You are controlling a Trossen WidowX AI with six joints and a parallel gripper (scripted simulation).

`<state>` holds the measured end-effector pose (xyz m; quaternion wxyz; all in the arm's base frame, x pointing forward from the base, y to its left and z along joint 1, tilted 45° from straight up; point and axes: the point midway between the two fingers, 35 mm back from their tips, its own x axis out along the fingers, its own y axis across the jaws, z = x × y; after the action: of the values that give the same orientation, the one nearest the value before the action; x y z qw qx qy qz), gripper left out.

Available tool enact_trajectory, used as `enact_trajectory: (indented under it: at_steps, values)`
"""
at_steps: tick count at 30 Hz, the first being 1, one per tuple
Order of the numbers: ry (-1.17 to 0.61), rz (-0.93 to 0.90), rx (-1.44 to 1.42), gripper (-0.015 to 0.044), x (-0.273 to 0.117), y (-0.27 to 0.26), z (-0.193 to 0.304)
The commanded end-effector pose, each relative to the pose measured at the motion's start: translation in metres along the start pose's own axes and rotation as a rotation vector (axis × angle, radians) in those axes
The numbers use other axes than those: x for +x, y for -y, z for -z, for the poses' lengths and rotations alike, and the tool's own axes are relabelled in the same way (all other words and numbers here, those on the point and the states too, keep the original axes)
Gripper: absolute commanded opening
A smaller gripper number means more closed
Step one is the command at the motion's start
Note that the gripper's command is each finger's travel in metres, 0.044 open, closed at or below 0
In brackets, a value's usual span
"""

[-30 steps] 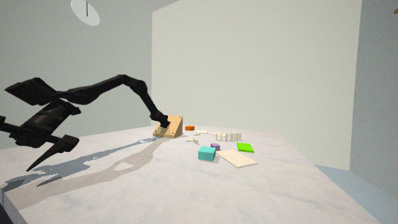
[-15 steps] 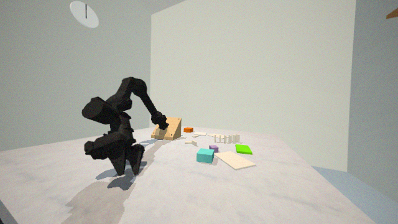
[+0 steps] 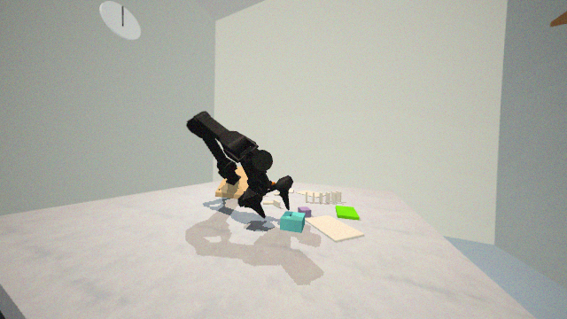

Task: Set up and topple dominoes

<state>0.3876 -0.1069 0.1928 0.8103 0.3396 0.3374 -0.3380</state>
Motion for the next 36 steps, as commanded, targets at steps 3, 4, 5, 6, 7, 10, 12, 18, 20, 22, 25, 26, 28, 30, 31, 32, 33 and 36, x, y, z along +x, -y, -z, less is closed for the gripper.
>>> enact_trajectory:
  at_steps: [3,4,5,6,7,10,12,18,20,22,25,26,28,30,31,32,33,36]
  values:
    - [-0.124,0.163,-0.473,0.044,0.009,0.003,0.091]
    - [-0.146,0.193,-0.577,0.044,0.009,0.006,0.108]
    - [-0.166,0.223,-0.683,0.044,0.008,0.009,0.125]
    - [-0.183,0.253,-0.791,0.044,0.006,0.013,0.14]
    - [-0.199,0.282,-0.901,0.044,0.003,0.017,0.154]
    - [-0.232,0.367,-1.24,0.044,-0.007,0.032,0.191]
    - [-0.239,0.426,-1.478,0.044,-0.014,0.039,0.207]
    - [-0.238,0.499,-1.763,0.044,-0.025,0.046,0.222]
    - [-0.238,0.499,-1.763,0.044,-0.025,0.046,0.222]
    - [-0.238,0.499,-1.763,0.044,-0.025,0.046,0.222]
    - [-0.238,0.498,-1.763,0.044,-0.02,0.048,0.221]
    - [-0.239,0.498,-1.763,0.044,-0.014,0.05,0.22]
    - [-0.238,0.497,-1.763,0.044,0.002,0.057,0.216]
    - [-0.237,0.498,-1.763,0.044,0.016,0.064,0.212]
    - [-0.237,0.499,-1.763,0.044,0.023,0.069,0.21]
    - [-0.236,0.501,-1.763,0.044,0.028,0.072,0.208]
    - [-0.235,0.502,-1.763,0.044,0.031,0.074,0.207]
    - [-0.235,0.502,-1.763,0.044,0.033,0.075,0.209]
